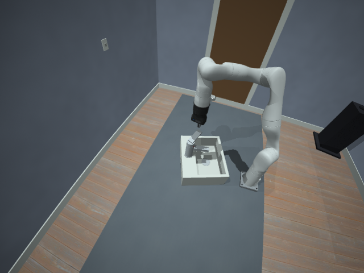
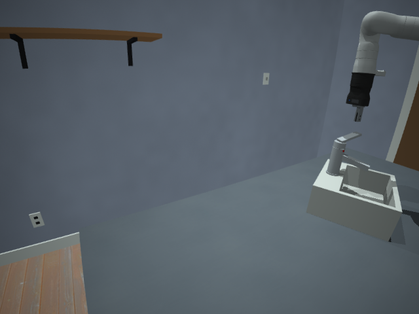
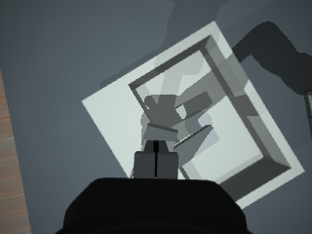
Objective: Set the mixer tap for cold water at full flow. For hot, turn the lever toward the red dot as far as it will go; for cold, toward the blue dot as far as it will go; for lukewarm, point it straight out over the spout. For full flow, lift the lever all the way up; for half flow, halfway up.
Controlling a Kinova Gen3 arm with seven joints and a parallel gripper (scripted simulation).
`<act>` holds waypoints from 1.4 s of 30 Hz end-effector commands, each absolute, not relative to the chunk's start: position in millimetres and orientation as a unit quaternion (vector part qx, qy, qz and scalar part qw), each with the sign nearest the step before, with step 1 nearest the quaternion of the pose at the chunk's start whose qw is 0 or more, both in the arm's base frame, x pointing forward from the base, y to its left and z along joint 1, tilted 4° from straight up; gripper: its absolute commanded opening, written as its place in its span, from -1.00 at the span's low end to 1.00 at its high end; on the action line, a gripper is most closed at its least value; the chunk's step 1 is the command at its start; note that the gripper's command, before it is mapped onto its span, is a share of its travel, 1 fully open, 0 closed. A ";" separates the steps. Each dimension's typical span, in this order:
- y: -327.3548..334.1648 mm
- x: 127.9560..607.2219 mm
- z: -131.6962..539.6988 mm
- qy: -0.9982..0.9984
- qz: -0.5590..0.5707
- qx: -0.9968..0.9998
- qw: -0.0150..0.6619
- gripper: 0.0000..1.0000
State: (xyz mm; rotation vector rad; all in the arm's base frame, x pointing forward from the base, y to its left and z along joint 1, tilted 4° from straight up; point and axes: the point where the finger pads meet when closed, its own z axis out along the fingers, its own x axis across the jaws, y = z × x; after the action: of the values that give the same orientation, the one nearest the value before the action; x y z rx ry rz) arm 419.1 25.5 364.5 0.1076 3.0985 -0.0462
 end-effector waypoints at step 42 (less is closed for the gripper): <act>14.8 432.3 359.0 0.835 -0.003 -0.550 -0.005 -1.00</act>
State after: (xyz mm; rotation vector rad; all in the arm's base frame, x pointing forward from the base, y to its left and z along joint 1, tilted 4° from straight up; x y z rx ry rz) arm 431.8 17.1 361.1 -1.6877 2.6605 -0.0274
